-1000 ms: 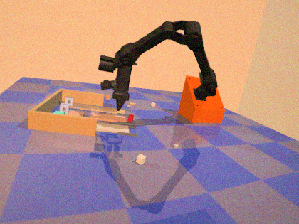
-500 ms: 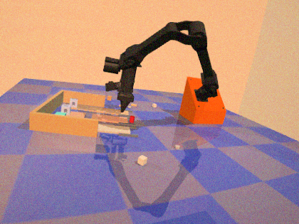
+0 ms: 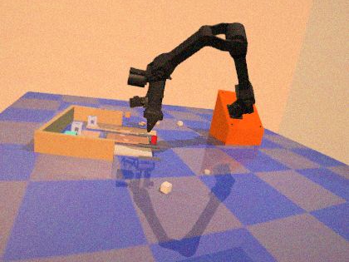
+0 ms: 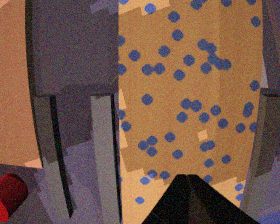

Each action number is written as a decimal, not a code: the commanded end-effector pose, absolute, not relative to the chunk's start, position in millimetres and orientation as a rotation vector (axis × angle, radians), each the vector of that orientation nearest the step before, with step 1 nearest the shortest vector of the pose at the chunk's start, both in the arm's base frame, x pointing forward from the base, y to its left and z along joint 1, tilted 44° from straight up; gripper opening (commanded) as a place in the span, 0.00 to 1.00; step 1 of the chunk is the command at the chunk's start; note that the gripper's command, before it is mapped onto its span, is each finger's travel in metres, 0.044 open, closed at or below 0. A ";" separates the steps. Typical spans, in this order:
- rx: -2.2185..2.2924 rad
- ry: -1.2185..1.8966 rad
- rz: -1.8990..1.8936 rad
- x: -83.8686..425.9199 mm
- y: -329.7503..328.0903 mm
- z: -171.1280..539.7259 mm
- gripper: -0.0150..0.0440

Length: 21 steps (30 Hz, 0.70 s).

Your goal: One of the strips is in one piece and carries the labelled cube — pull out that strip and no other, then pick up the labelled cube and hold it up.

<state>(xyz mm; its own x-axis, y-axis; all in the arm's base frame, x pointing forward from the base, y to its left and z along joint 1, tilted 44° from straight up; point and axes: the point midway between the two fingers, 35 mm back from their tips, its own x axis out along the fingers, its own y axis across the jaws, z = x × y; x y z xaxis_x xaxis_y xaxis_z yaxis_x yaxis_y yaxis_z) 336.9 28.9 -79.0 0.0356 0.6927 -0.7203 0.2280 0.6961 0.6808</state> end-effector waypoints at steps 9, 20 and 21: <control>0.784 1.552 0.426 312.7 36.1 -78.9 0.25; 0.785 1.553 0.426 296.9 38.6 -77.0 0.25; 0.785 1.553 0.426 295.5 38.8 -76.8 0.25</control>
